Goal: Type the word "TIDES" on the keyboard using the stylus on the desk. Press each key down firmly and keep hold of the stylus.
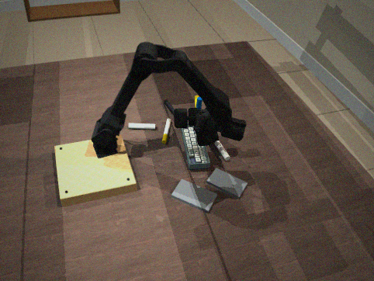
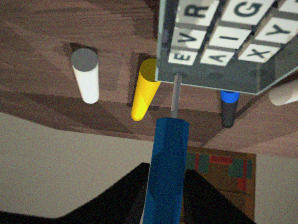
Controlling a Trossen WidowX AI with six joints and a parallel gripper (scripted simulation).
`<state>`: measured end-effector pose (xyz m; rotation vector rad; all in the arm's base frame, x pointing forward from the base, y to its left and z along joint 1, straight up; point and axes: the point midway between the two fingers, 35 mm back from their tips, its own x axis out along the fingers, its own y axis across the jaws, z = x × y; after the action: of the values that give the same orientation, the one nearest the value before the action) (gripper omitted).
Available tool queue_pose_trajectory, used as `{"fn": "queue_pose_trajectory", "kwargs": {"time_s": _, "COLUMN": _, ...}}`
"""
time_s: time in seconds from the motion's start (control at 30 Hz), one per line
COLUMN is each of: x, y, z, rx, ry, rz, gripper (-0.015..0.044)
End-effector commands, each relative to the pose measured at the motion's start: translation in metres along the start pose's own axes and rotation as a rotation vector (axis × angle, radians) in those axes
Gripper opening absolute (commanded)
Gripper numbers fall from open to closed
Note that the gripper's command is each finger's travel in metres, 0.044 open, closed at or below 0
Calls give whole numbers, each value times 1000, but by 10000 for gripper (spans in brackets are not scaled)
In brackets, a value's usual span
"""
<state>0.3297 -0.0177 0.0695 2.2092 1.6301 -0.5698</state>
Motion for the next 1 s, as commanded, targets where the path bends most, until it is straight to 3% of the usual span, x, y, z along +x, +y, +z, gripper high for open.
{"fn": "queue_pose_trajectory", "kwargs": {"time_s": 0.0, "x": 2, "y": 0, "z": 2, "rx": 4, "ry": 3, "rz": 1, "gripper": 81}}
{"fn": "queue_pose_trajectory", "kwargs": {"time_s": 0.97, "x": 8, "y": 0, "z": 12, "rx": 4, "ry": 4, "rz": 1, "gripper": 81}}
